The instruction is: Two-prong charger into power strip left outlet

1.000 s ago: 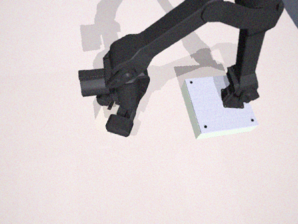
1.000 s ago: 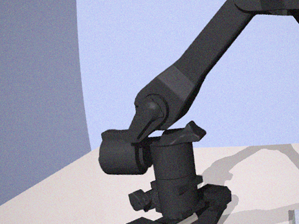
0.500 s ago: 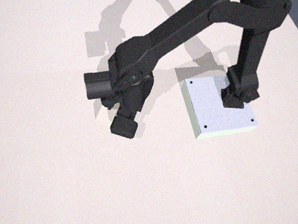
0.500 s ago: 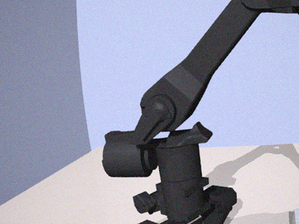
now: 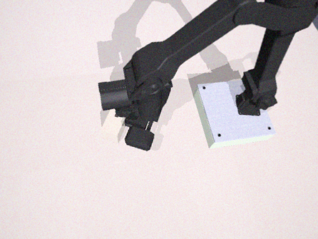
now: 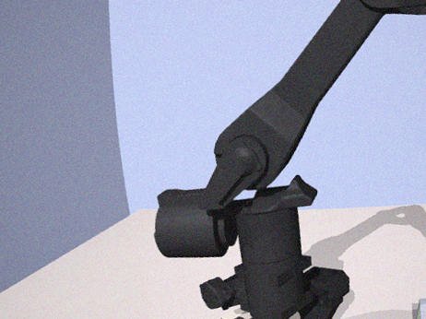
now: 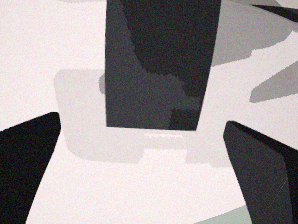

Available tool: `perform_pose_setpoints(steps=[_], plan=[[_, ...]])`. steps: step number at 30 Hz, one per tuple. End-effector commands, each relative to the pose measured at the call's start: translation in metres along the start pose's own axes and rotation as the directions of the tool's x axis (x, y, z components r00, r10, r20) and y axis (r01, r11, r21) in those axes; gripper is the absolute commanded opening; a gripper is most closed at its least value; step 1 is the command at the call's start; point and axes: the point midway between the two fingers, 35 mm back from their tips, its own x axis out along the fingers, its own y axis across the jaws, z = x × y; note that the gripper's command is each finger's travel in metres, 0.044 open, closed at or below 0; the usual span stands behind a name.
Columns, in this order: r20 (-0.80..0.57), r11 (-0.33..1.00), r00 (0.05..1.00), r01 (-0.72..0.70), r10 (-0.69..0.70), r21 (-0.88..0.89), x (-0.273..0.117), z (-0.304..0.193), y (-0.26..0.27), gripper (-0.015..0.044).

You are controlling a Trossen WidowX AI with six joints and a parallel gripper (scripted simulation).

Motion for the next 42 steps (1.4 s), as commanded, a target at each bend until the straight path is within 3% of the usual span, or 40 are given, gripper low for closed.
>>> perform_pose_setpoints(steps=[1, 22, 26, 31, 42], plan=[[0.008, 1.0, 1.0, -0.002, 0.002, 0.005, -0.001, -0.004, 0.0, 0.044], [0.013, 1.0, 1.0, 0.004, -0.004, -0.001, 0.002, -0.025, -0.001, 0.044], [0.24, 1.0, 0.971, 0.021, -0.016, -0.018, -0.025, -0.017, 0.0, 0.044], [0.542, 1.0, 0.841, 0.001, 0.0, -0.002, -0.071, -0.012, -0.001, 0.044], [0.578, 1.0, 0.816, -0.007, 0.004, 0.003, -0.078, -0.012, -0.001, 0.044]])
